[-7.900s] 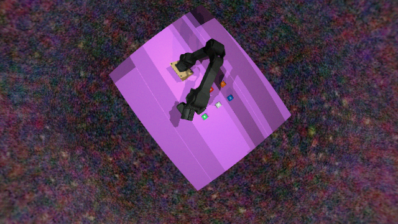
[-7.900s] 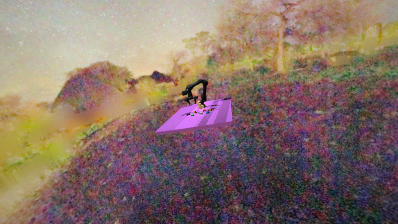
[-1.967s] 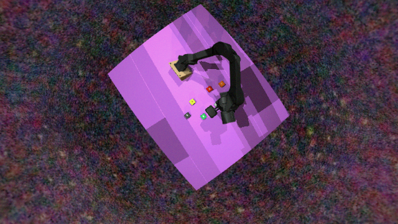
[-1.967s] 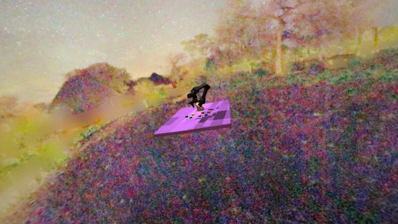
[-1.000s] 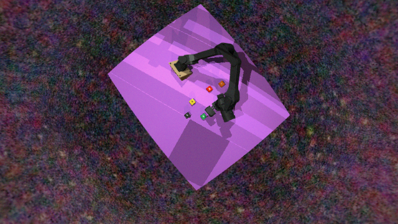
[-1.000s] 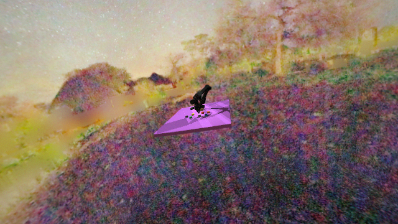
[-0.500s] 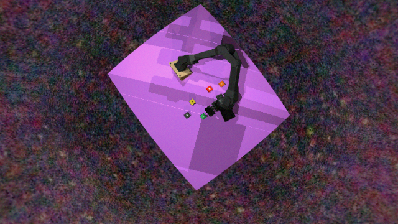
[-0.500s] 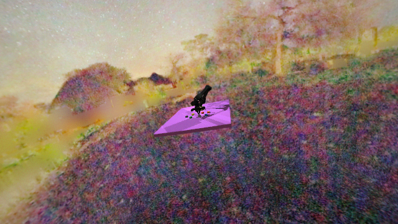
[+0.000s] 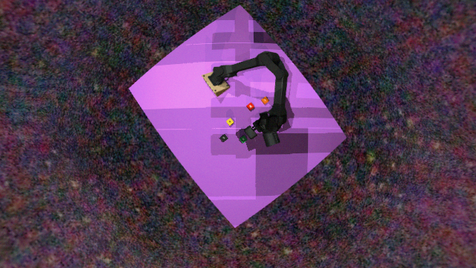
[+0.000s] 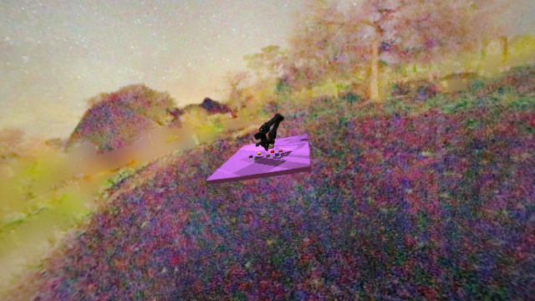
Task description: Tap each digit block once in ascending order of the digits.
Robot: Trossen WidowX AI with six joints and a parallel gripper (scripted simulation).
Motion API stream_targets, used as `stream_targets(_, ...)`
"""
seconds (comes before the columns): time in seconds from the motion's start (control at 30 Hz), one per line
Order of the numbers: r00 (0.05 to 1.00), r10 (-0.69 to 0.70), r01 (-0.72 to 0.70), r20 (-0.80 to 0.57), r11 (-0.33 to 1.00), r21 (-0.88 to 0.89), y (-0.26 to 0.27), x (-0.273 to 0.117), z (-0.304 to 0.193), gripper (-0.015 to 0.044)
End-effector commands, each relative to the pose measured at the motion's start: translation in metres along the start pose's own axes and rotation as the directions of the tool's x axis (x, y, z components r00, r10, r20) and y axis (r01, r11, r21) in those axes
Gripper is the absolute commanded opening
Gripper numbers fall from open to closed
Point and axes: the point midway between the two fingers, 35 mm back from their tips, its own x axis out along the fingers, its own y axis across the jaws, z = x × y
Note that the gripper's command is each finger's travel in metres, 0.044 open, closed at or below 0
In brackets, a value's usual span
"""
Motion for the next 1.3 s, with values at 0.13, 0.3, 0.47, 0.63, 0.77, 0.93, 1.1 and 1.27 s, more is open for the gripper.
stream_targets(0.13,1.0,-0.008,0.008,0.013,1.0,-0.01,0.0,-0.074,0.001,0.002)
stream_targets(0.3,1.0,-0.013,0.013,0.013,1.0,0.002,-0.009,-0.075,0.001,0.002)
stream_targets(0.47,0.999,-0.039,0.038,0.013,0.997,0.073,-0.07,-0.077,-0.006,0.002)
stream_targets(0.63,0.999,-0.039,0.038,0.012,0.999,0.036,-0.145,-0.081,-0.024,0.002)
stream_targets(0.77,1.0,-0.026,0.026,0.012,1.0,0.0,-0.201,-0.079,-0.048,0.002)
stream_targets(0.93,1.0,-0.021,0.021,0.013,1.0,-0.01,-0.214,-0.078,-0.056,0.002)
stream_targets(1.1,1.0,-0.021,0.021,0.012,1.0,-0.01,-0.214,-0.075,-0.055,0.002)
stream_targets(1.27,1.0,-0.019,0.019,0.013,1.0,-0.01,-0.215,-0.007,-0.053,0.002)
